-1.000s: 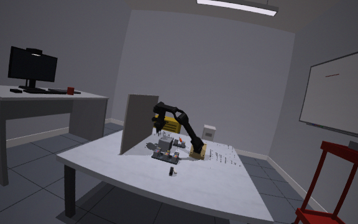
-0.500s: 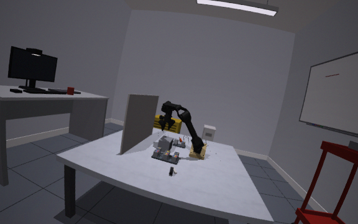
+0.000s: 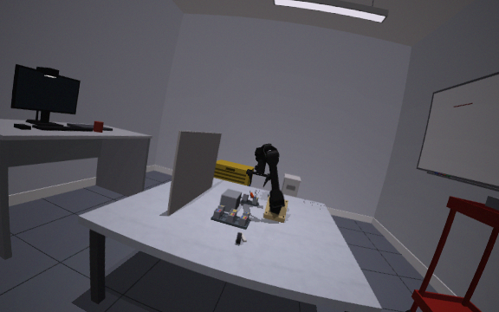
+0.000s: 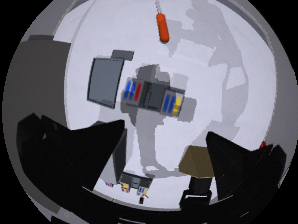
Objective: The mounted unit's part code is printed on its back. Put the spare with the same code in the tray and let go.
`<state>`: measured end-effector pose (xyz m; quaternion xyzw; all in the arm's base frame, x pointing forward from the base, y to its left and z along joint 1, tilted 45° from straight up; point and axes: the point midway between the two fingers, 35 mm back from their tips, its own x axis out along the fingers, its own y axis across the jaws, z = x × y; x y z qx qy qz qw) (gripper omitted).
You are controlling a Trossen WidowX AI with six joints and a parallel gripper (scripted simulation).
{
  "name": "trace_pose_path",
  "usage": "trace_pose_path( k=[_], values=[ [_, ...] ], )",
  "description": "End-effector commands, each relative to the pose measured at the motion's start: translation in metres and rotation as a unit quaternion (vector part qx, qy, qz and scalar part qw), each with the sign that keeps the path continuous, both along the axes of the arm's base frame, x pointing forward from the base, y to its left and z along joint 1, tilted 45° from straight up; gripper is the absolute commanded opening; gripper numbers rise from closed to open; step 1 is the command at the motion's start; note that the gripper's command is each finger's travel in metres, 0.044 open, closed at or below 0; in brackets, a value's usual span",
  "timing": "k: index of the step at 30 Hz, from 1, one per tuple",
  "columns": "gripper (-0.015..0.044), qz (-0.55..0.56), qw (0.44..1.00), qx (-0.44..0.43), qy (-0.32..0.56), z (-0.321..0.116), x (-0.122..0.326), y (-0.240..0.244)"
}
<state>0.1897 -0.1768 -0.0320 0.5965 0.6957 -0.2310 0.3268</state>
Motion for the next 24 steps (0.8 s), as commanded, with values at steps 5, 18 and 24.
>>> trace_pose_path(
  k=[5,18,24],
  values=[
    [0.044,-0.036,0.999,0.001,0.041,-0.007,-0.017,0.002],
    [0.03,-0.036,0.999,0.001,0.04,-0.042,-0.012,0.024],
    [0.03,-0.036,0.999,0.001,0.04,-0.042,-0.012,0.024]
  ],
)
